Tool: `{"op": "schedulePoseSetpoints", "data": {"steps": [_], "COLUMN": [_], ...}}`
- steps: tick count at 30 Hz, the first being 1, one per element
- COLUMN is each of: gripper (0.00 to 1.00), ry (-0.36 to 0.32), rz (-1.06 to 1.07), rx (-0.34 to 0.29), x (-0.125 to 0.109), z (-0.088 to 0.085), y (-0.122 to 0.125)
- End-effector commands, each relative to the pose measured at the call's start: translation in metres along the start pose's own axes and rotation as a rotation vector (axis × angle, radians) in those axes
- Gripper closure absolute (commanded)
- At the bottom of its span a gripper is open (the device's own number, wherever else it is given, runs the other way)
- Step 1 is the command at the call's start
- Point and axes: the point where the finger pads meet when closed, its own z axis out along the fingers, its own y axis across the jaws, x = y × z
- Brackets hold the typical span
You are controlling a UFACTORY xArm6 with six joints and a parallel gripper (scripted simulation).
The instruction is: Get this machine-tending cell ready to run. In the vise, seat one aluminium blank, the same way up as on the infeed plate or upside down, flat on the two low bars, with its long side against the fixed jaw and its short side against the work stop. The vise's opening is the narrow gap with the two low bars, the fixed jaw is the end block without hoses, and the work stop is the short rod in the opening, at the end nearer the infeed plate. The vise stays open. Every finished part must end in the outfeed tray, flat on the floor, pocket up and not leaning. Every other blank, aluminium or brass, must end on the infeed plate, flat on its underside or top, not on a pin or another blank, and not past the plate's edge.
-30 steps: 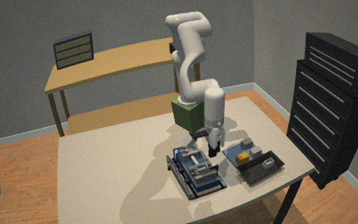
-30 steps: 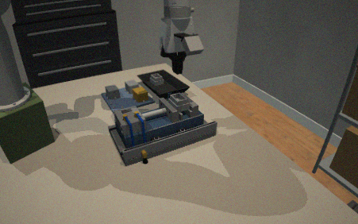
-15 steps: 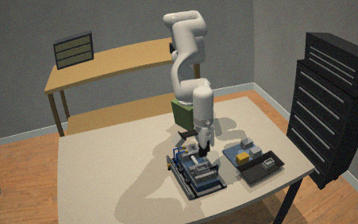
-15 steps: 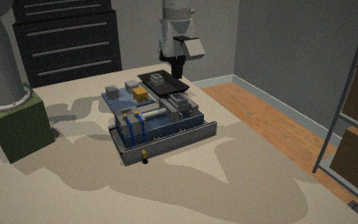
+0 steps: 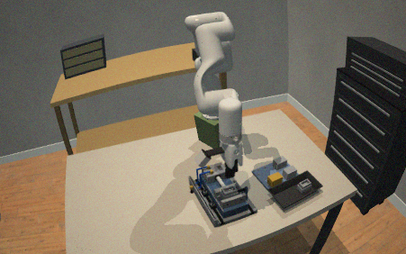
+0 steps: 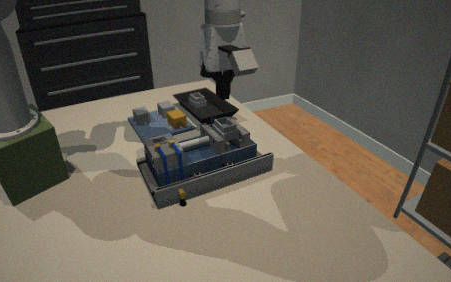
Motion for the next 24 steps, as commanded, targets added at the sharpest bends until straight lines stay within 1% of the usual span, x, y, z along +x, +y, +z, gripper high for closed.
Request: {"op": "schedulePoseSetpoints", "data": {"steps": [1, 18, 19, 24], "gripper": [1.00, 1.00, 0.31, 0.31], "ry": [0.001, 0.001, 0.001, 0.001], "rz": [0.000, 0.000, 0.000, 0.000], "rx": [0.004, 0.004, 0.004, 0.004], "x": [0.0004, 0.0004, 0.0004, 0.0004], "z": [-0.0016, -0.0016, -0.0016, -0.0016], "y": [-0.0015, -0.0015, -0.0015, -0.0015]}}
